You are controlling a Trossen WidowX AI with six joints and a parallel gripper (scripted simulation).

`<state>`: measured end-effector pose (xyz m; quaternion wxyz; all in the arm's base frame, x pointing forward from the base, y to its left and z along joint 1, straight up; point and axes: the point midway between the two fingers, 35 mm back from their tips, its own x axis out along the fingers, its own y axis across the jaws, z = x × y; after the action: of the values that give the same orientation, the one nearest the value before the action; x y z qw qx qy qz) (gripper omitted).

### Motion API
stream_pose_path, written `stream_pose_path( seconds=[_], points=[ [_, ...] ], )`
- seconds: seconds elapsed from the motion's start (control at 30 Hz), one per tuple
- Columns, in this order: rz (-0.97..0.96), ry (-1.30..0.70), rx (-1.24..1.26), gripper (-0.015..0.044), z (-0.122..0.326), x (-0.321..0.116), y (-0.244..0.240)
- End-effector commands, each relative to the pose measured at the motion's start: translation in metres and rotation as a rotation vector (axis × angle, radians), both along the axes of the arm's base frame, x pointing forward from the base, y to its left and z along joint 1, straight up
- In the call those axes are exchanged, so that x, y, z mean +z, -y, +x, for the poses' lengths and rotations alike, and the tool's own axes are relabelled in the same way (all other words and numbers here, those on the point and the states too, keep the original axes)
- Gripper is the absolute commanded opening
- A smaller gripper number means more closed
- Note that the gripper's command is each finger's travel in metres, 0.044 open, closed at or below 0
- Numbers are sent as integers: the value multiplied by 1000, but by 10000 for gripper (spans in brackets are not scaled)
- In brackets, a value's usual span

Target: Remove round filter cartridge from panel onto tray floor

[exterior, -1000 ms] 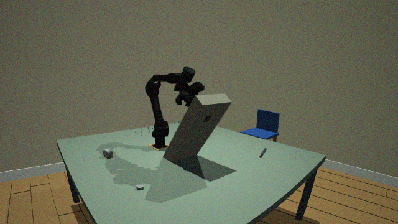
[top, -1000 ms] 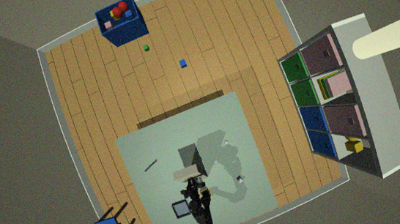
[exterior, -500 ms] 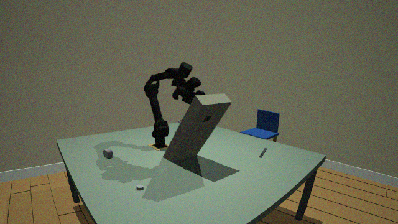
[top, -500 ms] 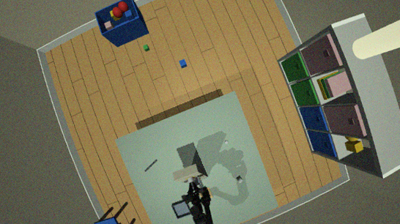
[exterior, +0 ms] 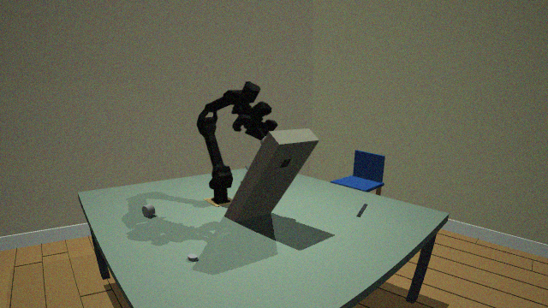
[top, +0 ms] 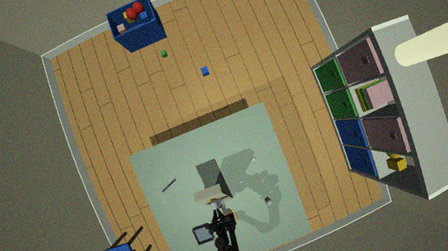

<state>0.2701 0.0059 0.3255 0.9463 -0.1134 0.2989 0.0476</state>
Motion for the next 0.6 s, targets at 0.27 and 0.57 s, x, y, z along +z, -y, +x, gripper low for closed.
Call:
stream_pose_path(
  seconds=[0.27,0.57],
  points=[
    [3,19,0,0,-6,0,0],
    [3,18,0,0,-20,-24,0]
  ],
)
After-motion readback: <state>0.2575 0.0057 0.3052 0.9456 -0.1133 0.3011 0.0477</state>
